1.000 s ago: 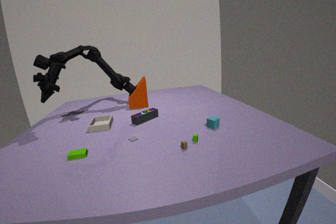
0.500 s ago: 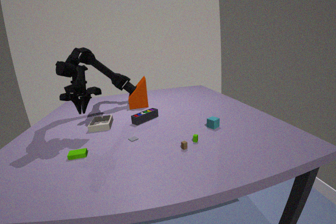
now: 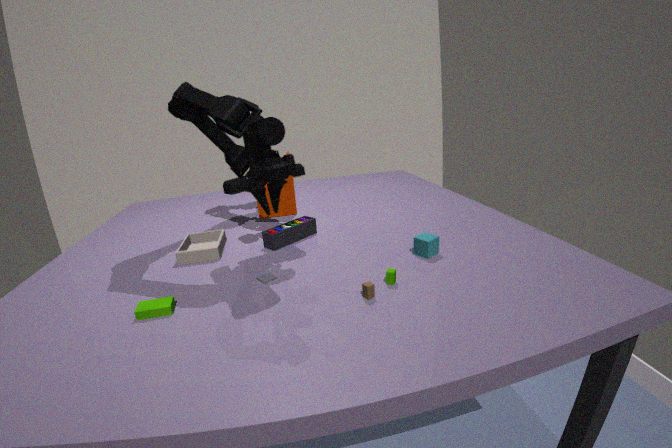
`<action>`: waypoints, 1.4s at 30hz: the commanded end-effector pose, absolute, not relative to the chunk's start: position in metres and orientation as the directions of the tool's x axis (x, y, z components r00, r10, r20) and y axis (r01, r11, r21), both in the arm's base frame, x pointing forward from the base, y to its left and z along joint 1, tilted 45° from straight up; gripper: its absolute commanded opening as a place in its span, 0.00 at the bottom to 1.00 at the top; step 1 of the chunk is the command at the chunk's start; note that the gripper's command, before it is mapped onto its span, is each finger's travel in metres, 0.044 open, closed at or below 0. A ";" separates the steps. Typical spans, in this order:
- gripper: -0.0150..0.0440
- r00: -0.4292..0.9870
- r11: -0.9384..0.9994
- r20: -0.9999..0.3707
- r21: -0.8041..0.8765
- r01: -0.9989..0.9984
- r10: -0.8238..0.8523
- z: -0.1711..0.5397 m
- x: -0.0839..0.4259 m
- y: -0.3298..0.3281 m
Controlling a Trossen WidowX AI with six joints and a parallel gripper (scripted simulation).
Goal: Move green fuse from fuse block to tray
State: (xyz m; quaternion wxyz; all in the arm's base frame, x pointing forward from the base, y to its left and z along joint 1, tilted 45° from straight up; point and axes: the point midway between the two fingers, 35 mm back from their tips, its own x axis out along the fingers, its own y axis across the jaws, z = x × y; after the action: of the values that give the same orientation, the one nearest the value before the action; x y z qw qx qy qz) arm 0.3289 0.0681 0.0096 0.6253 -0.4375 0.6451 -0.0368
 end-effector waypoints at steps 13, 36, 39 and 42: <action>0.38 0.112 0.480 -0.718 -0.564 -0.672 -0.687 -0.031 0.290 0.090; 0.38 0.112 0.479 -0.717 -0.565 -0.672 -0.688 -0.048 0.295 0.075; 0.38 0.112 0.479 -0.717 -0.565 -0.672 -0.688 -0.050 0.295 0.073; 0.38 0.112 0.479 -0.717 -0.565 -0.672 -0.688 -0.051 0.295 0.073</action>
State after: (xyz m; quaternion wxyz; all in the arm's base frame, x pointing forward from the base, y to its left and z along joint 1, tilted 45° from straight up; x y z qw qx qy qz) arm 0.2948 0.0748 -0.0499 0.5451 -0.5081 0.6668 -0.0077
